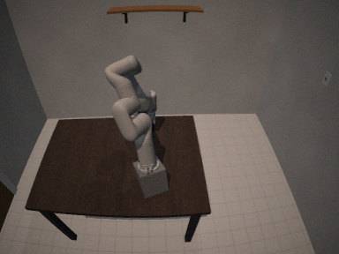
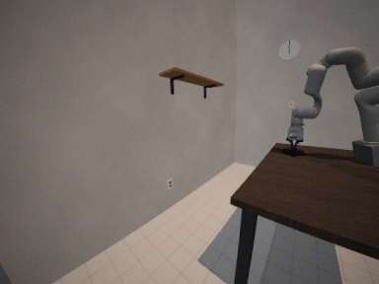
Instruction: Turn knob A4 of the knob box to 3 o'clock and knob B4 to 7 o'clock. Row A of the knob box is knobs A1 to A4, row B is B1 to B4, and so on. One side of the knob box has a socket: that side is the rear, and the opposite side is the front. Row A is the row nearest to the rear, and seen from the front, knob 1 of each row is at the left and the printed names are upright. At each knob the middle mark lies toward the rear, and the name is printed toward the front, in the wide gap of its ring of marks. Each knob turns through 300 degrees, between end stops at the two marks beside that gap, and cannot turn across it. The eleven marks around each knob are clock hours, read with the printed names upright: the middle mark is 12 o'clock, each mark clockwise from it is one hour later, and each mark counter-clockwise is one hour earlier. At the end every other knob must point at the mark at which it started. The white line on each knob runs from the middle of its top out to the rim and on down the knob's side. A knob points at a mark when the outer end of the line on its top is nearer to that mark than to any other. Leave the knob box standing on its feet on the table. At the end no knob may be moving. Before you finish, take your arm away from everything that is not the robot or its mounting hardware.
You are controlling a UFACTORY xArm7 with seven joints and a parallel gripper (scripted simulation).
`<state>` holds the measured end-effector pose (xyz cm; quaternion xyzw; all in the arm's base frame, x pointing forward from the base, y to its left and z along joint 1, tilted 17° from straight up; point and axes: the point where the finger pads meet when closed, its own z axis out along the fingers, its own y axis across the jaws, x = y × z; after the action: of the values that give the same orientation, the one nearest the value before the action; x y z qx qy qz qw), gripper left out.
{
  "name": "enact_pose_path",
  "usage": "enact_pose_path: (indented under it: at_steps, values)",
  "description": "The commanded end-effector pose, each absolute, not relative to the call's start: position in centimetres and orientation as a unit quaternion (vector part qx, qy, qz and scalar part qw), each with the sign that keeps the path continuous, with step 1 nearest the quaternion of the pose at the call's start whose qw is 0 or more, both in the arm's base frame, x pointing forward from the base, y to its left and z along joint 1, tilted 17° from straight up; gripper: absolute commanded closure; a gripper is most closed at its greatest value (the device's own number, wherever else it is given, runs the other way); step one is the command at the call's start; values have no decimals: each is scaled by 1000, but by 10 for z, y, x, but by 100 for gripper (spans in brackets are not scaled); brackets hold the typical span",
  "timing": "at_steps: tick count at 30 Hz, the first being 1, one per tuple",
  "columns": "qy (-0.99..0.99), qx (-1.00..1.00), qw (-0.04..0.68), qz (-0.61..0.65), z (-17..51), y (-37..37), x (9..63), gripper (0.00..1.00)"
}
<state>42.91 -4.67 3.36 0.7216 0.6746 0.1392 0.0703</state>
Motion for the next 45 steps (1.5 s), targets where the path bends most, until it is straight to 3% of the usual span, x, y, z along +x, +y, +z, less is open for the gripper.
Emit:
enact_pose_path:
  at_steps: [1,45]
  values:
    - [621,770,59,138,34,-47,430,92]
    - [340,928,11,149,34,-47,430,92]
